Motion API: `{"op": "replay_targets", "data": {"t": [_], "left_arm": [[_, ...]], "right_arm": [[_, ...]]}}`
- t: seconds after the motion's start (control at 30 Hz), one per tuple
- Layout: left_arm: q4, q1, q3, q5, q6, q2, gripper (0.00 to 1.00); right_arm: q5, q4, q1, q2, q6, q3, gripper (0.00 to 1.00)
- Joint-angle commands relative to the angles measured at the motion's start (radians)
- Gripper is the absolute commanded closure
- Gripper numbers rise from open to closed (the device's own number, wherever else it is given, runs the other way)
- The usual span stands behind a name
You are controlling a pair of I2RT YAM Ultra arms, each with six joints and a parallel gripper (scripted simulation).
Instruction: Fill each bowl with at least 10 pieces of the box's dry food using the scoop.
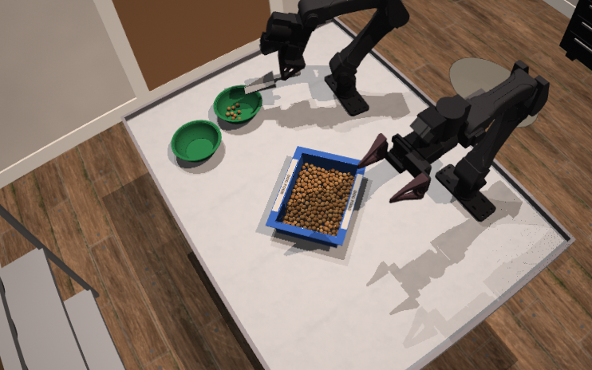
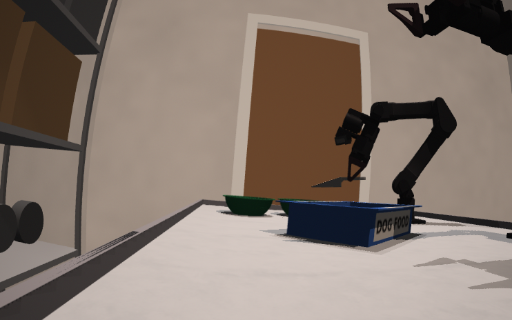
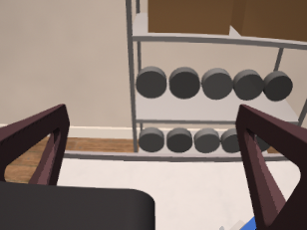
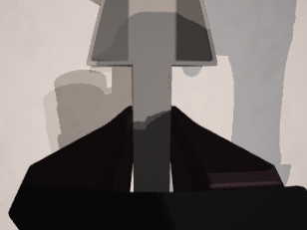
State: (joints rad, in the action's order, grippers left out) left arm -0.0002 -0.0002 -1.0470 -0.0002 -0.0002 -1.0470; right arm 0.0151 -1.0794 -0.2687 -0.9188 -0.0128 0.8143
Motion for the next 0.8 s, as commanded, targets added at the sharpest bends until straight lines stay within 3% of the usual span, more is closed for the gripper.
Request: {"op": "replay_targets", "data": {"t": [0.0, 0.27, 0.63, 0.77], "left_arm": [[0.007, 0.000, -0.016, 0.000, 0.000, 0.010, 0.00], [0.007, 0.000, -0.016, 0.000, 0.000, 0.010, 0.00], [0.007, 0.000, -0.016, 0.000, 0.000, 0.010, 0.00], [0.007, 0.000, -0.016, 0.000, 0.000, 0.010, 0.00]], "right_arm": [[0.007, 0.064, -0.011, 0.087, -0.006, -0.037, 1.00], [0.011, 0.101, -0.016, 0.206, -0.009, -0.090, 1.00], [0.015, 0.109, -0.007, 0.209, -0.010, -0.076, 1.00], [0.015, 0.112, -0.006, 0.185, -0.010, -0.120, 1.00]]}}
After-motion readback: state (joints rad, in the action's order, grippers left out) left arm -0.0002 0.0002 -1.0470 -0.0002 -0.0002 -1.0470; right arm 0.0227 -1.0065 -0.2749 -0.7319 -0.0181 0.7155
